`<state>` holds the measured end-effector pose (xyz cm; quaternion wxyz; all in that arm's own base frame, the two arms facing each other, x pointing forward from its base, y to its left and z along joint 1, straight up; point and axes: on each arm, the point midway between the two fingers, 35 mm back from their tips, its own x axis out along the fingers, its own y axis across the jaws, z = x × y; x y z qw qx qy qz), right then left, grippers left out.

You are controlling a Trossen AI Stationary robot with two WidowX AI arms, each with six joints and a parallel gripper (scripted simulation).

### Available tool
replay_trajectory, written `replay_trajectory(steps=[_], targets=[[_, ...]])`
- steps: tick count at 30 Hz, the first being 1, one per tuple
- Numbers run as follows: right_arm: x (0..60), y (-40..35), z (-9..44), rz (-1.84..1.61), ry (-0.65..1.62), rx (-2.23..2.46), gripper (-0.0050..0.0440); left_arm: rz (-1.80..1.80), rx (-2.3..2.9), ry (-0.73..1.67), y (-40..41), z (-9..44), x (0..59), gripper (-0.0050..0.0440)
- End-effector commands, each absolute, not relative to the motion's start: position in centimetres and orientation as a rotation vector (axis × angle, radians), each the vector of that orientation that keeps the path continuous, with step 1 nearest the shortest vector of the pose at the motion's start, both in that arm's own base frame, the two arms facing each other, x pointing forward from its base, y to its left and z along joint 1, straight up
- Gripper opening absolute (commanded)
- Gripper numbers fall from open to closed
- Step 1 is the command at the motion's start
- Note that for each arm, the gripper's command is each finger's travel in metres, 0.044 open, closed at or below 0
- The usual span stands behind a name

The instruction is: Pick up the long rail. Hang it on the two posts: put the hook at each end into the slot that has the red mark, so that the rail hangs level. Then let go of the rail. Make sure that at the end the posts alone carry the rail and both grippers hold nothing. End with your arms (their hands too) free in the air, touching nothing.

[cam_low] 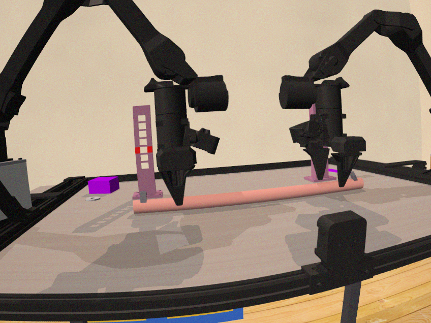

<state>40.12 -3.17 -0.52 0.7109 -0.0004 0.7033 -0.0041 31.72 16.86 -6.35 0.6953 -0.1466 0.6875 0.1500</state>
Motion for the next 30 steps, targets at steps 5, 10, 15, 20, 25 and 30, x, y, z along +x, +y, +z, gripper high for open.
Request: replay_trajectory(steps=[5,10,15,20,25,30], targets=[[39.81,-3.12,-2.06,-0.002,1.571,0.002,0.0440,0.331,-0.331,1.545,16.69,-7.84,31.40,0.0440],[39.81,-3.12,-2.06,-0.002,1.571,0.002,0.0440,0.331,-0.331,1.545,16.69,-7.84,31.40,0.0440],[39.81,-3.12,-2.06,-0.002,1.571,0.002,0.0344,0.331,-0.331,1.545,16.69,-7.84,31.40,0.0344],[39.81,-3.12,-2.06,-0.002,1.571,0.002,0.0224,0.331,-0.331,1.545,16.69,-7.84,31.40,0.0224],[39.81,-3.12,-2.06,-0.002,1.571,0.002,0.0128,0.331,-0.331,1.545,16.69,-7.84,31.40,0.0128],[39.81,-3.12,-2.06,-0.002,1.571,0.002,0.0056,0.331,-0.331,1.545,16.69,-7.84,31.40,0.0056]])
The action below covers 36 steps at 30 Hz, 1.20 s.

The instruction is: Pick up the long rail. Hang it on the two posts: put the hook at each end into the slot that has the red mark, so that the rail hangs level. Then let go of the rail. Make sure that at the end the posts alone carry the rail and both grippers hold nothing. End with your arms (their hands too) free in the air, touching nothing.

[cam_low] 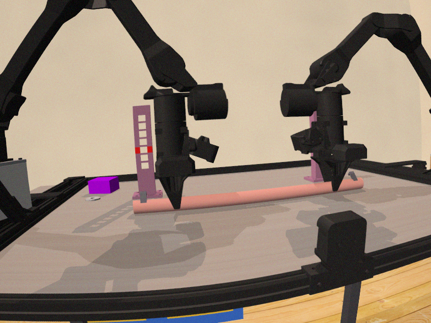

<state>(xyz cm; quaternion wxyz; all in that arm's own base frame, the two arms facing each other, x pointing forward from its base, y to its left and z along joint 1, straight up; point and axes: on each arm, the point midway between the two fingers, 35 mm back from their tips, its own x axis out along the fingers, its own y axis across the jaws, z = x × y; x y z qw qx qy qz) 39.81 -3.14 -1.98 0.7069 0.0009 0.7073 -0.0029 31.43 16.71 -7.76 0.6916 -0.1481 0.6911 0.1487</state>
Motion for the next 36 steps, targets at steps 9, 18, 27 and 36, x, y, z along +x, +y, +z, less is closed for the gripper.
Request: replay_trajectory(steps=[9,18,27,36], targets=[[39.8,-3.1,-2.1,-0.002,1.571,0.002,0.0056,0.331,-0.331,1.545,16.7,-7.8,31.4,0.0056],[39.8,-3.1,-2.0,-0.002,1.571,0.002,0.0032,0.331,-0.331,1.545,16.7,-7.8,31.4,0.0032],[39.6,-3.1,2.7,-0.002,1.571,0.002,0.0000,0.331,-0.331,1.545,16.6,-3.2,31.2,0.0000],[39.6,-3.1,3.1,-0.002,1.571,0.002,0.0000,0.331,-0.331,1.545,16.6,-2.8,31.2,0.0000]])
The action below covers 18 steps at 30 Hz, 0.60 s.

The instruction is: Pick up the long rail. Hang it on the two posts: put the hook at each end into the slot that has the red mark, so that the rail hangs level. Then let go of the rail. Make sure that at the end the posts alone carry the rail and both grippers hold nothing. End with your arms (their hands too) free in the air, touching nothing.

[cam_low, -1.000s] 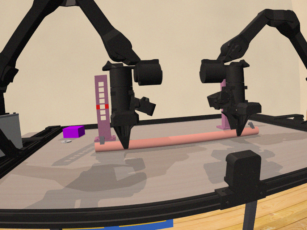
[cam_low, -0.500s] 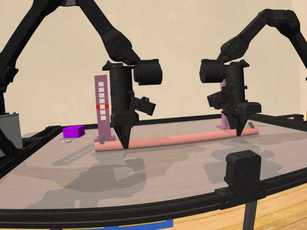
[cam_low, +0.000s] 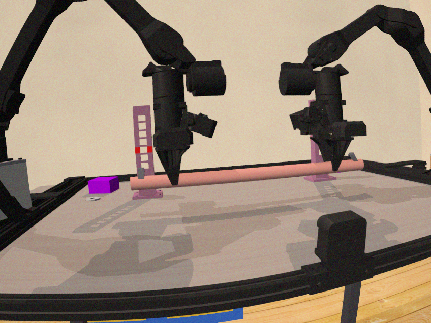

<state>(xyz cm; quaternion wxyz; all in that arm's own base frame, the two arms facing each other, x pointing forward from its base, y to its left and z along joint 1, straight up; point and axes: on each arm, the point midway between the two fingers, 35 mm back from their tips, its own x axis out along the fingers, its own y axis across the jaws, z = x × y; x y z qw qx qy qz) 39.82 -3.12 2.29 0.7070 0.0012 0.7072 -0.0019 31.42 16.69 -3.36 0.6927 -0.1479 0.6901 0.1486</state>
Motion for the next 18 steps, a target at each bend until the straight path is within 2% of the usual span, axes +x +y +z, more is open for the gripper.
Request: replay_trajectory(steps=[1,18], targets=[[39.6,-3.1,3.1,-0.002,1.571,0.002,0.0000,0.331,-0.331,1.545,16.6,-2.8,31.2,0.0000],[40.0,-3.1,2.7,-0.003,1.615,0.002,0.0000,0.337,-0.321,1.500,16.6,-4.5,31.3,0.0000]])
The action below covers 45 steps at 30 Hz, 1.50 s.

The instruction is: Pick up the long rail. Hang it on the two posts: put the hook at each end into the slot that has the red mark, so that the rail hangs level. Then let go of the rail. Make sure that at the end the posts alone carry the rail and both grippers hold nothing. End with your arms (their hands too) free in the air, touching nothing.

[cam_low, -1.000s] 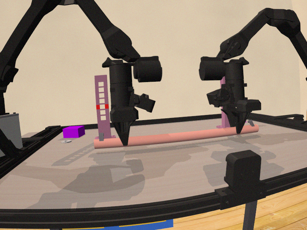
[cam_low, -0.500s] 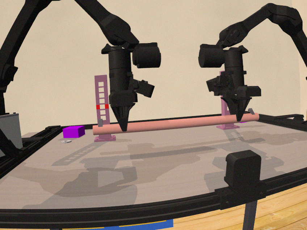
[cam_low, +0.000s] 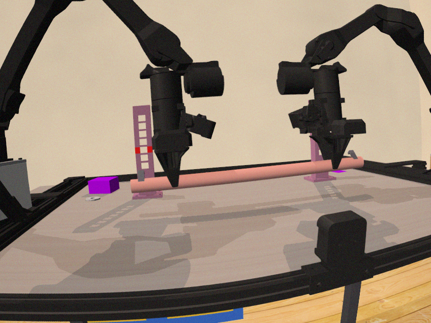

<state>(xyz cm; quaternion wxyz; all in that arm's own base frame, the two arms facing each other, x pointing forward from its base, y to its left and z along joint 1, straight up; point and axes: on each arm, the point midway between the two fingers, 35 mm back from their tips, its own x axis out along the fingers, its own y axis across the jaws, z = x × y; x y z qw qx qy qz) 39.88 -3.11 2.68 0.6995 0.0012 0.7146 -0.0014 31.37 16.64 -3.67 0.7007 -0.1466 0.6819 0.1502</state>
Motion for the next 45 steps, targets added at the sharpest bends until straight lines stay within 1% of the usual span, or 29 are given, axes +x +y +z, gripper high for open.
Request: replay_trajectory(steps=[1,8,28,42,44,45], targets=[[40.0,-3.1,2.7,-0.003,1.622,0.002,0.0000,0.338,-0.320,1.493,16.6,-4.7,31.3,0.0000],[40.1,-3.1,2.6,-0.004,1.670,0.002,0.0000,0.344,-0.309,1.443,16.6,-6.4,31.2,0.0000],[40.1,-3.1,2.5,-0.004,1.680,0.002,0.0000,0.345,-0.307,1.433,16.6,-6.8,31.3,0.0000],[40.1,-3.1,2.4,-0.004,1.680,0.002,0.0000,0.345,-0.307,1.433,16.6,-6.7,31.3,0.0336],[40.1,-3.1,2.4,-0.004,1.680,0.002,0.0000,0.345,-0.307,1.433,16.6,-6.7,31.3,0.0336],[40.1,-3.1,2.4,-0.004,1.680,0.002,0.0000,0.345,-0.307,1.433,16.6,-6.7,31.3,0.0360]])
